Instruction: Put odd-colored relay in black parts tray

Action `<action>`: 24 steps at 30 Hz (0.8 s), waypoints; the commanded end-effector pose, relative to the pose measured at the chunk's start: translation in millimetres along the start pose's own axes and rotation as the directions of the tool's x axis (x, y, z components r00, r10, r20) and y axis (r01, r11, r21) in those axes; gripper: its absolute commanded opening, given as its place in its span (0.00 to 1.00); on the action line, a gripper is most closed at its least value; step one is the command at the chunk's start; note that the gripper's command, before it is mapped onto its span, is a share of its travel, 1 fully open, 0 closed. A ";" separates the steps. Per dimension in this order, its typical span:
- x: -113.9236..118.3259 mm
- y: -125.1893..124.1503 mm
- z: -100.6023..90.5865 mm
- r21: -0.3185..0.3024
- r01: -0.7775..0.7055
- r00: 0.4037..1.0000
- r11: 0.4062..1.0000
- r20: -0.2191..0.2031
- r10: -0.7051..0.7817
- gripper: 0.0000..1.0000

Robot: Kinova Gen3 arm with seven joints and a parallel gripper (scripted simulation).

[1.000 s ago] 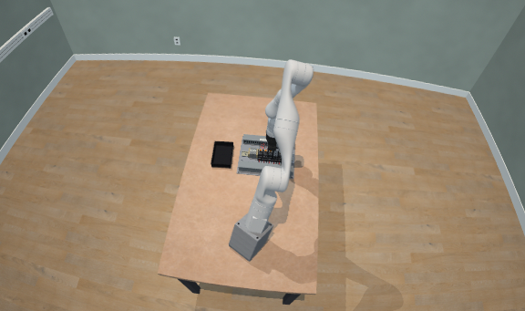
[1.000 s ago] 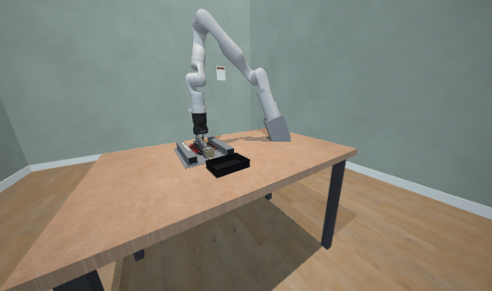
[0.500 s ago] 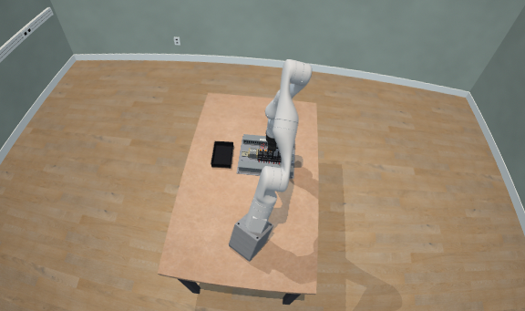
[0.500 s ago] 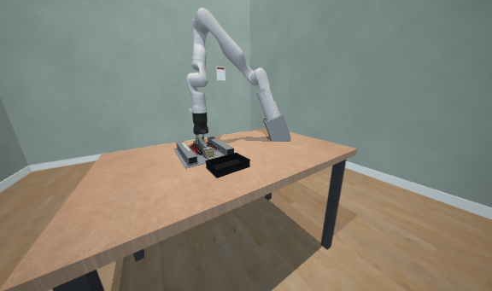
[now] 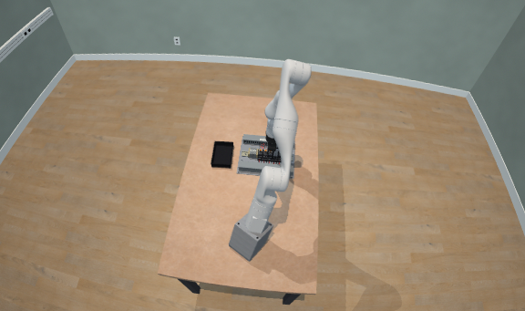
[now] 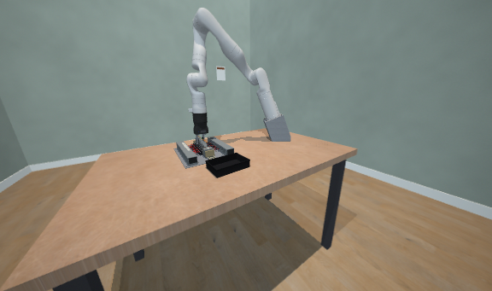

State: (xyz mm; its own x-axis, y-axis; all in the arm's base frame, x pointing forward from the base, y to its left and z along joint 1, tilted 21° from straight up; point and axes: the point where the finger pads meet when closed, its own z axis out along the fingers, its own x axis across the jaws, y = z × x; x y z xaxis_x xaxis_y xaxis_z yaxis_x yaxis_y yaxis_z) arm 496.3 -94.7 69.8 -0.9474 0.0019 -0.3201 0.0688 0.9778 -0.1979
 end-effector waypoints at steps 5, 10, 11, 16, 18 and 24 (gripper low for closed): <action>-2.2 -1.1 0.1 -0.001 -0.003 1.000 1.000 -0.027 0.003 0.00; -2.2 -1.0 0.1 -0.001 -0.003 1.000 1.000 -0.028 0.003 0.00; -2.2 -1.1 0.1 -0.001 -0.003 1.000 1.000 -0.029 0.003 0.00; -2.7 -1.2 0.1 -0.001 -0.003 0.999 1.000 -0.040 0.003 0.00; -2.9 -1.2 0.1 -0.001 -0.004 0.999 1.000 -0.047 0.004 0.00; -3.1 -1.0 0.0 -0.002 -0.004 0.998 1.000 -0.056 0.004 0.00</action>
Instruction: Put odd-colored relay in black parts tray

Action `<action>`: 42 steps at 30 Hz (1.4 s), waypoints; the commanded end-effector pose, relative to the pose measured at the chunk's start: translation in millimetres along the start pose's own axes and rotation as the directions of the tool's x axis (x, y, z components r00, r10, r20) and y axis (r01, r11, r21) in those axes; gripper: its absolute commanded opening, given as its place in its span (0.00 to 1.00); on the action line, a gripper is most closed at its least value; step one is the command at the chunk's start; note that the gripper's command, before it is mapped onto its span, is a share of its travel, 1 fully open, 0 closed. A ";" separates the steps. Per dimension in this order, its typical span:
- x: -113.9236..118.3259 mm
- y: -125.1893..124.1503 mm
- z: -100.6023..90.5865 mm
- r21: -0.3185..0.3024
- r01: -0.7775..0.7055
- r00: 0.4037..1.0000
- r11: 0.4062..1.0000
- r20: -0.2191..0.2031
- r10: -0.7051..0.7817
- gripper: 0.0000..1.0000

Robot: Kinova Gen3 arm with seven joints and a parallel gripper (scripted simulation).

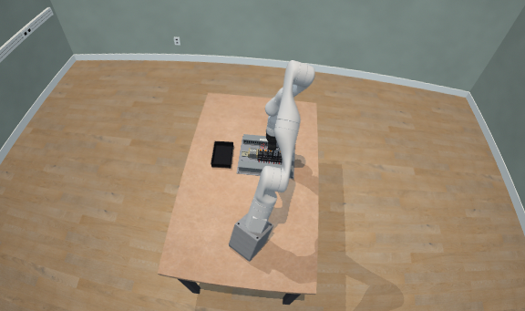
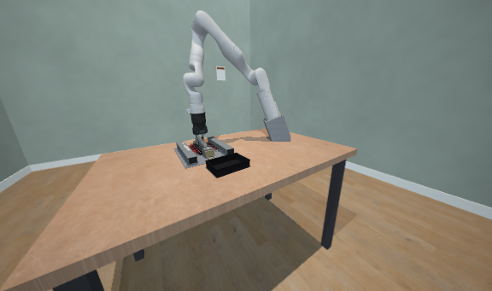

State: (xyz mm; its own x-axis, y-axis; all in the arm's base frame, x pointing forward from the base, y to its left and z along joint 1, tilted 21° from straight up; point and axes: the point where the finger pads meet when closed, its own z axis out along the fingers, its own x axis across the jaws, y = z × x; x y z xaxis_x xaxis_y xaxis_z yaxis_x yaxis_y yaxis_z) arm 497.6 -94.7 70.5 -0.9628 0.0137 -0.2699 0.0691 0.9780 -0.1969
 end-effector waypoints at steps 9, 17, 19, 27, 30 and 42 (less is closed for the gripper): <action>-2.0 -1.1 0.1 -0.001 -0.003 1.000 1.000 -0.014 0.003 0.00; -2.4 -1.0 0.0 -0.001 -0.003 1.000 1.000 -0.029 0.003 0.00; -2.4 -1.0 0.0 -0.001 -0.003 1.000 1.000 -0.029 0.003 0.00; -2.1 -1.1 -1.1 0.000 -0.003 1.000 1.000 -0.010 0.003 0.00; -1.7 -1.0 -1.7 -0.001 -0.003 1.000 1.000 0.000 0.003 0.00; -1.5 -1.1 -2.0 0.000 -0.003 1.000 1.000 0.012 0.003 0.00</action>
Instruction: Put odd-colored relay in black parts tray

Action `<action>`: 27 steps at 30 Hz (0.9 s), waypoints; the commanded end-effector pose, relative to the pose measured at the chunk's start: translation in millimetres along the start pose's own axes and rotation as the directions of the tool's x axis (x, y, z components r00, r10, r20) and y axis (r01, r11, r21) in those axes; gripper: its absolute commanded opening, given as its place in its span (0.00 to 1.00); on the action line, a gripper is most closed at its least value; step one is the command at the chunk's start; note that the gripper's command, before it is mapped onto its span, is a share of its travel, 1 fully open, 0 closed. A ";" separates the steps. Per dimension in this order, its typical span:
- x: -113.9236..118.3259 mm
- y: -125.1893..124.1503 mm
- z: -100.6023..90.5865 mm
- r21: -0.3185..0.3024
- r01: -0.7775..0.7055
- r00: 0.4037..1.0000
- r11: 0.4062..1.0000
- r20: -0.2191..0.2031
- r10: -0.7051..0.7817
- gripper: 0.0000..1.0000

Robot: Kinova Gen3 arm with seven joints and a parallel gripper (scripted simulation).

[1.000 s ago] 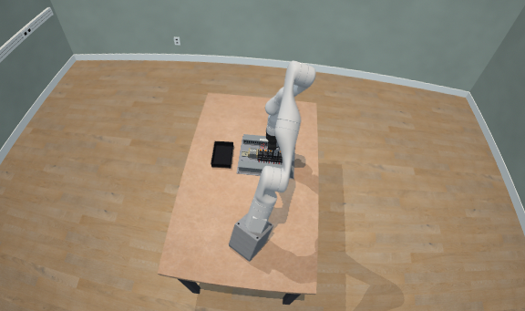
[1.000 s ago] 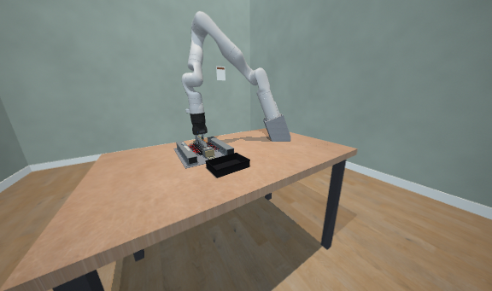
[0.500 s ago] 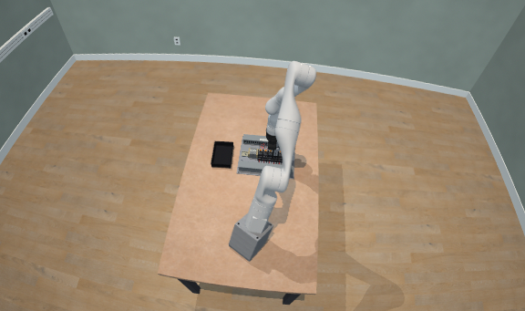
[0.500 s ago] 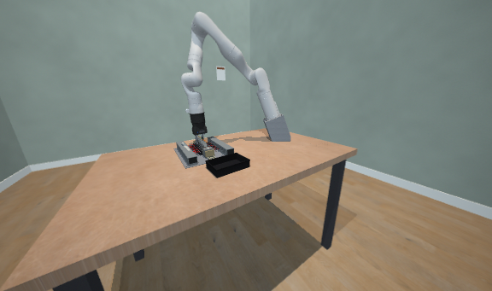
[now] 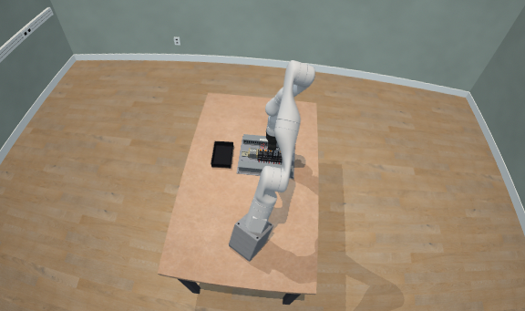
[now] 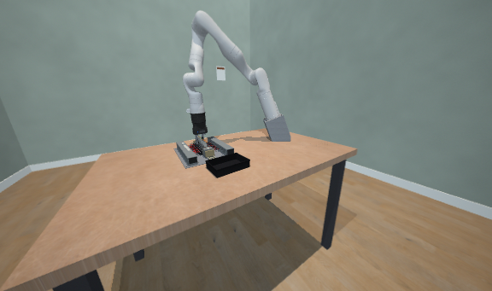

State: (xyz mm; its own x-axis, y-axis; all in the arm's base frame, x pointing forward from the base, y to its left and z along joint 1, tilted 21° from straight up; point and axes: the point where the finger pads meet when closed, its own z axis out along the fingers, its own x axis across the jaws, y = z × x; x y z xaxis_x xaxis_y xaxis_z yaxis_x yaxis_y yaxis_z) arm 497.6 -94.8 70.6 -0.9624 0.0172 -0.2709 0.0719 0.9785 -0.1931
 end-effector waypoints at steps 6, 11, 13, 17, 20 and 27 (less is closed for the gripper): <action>-1.0 -0.9 -1.9 0.003 0.002 1.000 1.000 0.026 -0.002 0.00; -0.9 -0.9 -1.9 0.003 0.002 1.000 1.000 0.028 -0.002 0.00; -0.9 -0.9 -1.9 0.003 0.002 1.000 1.000 0.028 -0.002 0.00; -0.8 -1.0 -1.9 0.003 0.002 0.999 1.000 0.036 -0.002 0.00; -0.6 -1.0 -1.9 0.003 0.002 0.999 1.000 0.045 -0.002 0.00; -0.2 -0.9 -1.9 0.003 0.002 0.999 1.000 0.053 -0.002 0.00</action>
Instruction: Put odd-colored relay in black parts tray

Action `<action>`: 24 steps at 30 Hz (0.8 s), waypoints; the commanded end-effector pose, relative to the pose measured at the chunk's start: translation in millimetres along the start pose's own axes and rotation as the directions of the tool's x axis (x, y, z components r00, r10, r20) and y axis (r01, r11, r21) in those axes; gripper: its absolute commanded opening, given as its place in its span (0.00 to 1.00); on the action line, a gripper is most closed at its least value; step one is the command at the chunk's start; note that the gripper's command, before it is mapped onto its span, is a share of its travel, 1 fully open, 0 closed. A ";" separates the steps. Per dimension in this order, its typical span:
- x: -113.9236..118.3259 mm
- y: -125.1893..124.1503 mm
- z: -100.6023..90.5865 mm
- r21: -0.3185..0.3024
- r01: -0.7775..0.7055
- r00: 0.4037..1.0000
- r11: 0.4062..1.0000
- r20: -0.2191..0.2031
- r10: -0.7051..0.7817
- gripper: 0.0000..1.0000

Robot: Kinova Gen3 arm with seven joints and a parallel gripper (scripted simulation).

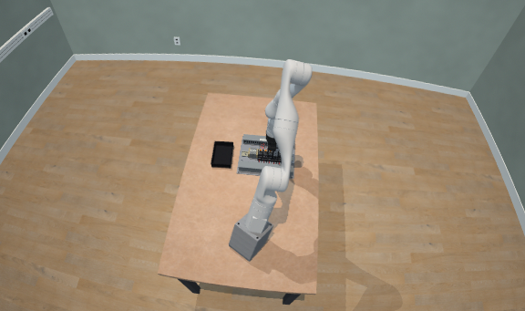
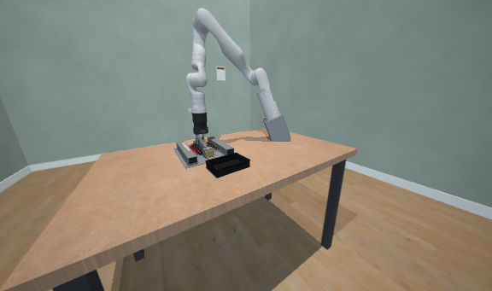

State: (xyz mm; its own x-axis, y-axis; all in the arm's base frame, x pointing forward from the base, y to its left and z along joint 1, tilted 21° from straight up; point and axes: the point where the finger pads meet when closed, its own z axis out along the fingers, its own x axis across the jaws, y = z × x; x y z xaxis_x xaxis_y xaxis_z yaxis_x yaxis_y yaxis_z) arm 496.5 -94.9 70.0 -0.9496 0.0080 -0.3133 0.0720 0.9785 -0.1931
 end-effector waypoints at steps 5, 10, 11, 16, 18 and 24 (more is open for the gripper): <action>-1.6 -0.9 -2.1 0.003 0.002 1.000 1.000 0.012 -0.002 0.00; -1.3 -1.0 -2.1 0.003 0.002 1.000 1.000 0.026 -0.002 0.00; -1.2 -1.0 -2.1 0.003 0.002 1.000 1.000 0.029 -0.002 0.00; -0.9 -0.9 -2.2 0.003 0.002 0.999 1.000 0.034 -0.002 0.00; -0.9 -0.9 -2.2 0.003 0.002 0.999 1.000 0.034 -0.002 0.00; -1.4 -1.2 -1.3 0.004 0.002 1.000 1.000 0.021 -0.002 0.00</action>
State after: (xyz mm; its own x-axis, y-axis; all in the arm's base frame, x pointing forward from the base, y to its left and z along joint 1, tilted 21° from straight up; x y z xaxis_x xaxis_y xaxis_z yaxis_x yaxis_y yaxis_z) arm 495.8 -94.8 69.8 -0.9419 0.0006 -0.3360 0.0704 0.9782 -0.1956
